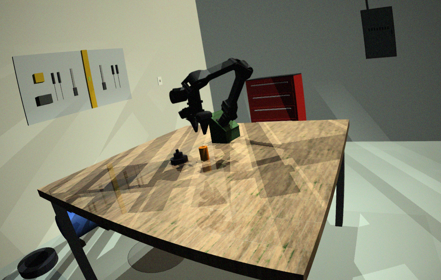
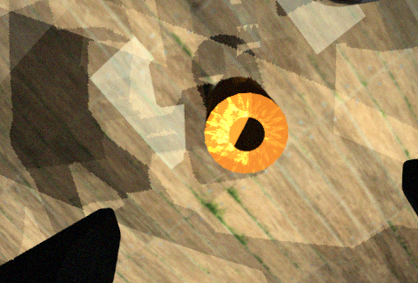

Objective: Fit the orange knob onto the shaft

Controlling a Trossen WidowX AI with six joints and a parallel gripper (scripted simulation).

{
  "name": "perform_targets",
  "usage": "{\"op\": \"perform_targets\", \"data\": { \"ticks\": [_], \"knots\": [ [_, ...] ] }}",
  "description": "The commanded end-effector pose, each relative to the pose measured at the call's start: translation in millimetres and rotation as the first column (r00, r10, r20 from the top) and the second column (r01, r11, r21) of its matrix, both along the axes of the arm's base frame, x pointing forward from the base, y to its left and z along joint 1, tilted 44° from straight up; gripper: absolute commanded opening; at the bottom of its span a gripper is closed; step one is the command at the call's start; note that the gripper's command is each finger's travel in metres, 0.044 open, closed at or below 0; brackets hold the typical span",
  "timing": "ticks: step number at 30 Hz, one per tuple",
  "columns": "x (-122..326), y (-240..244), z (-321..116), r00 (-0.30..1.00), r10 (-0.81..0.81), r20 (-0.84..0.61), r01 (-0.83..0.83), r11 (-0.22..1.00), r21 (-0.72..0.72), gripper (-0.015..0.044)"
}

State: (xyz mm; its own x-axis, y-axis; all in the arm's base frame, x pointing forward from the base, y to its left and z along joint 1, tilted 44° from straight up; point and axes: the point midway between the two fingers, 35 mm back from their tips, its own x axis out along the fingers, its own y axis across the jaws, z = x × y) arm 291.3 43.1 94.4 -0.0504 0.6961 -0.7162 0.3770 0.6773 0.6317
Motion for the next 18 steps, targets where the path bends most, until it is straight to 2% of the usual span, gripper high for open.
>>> {"op": "perform_targets", "data": {
  "ticks": [1, 13, 18],
  "knots": [
    [-0.1, 0.0, -0.1, 0.898, 0.316, 0.307, -0.321, 0.946, -0.034, 0.0440],
    [-2.6, -0.2, -0.1, 0.898, 0.316, 0.307, -0.321, 0.946, -0.034, 0.0440],
    [-2.7, 22.5, -26.5, 0.898, 0.315, 0.308, -0.321, 0.946, -0.032, 0.0440]
  ]
}}
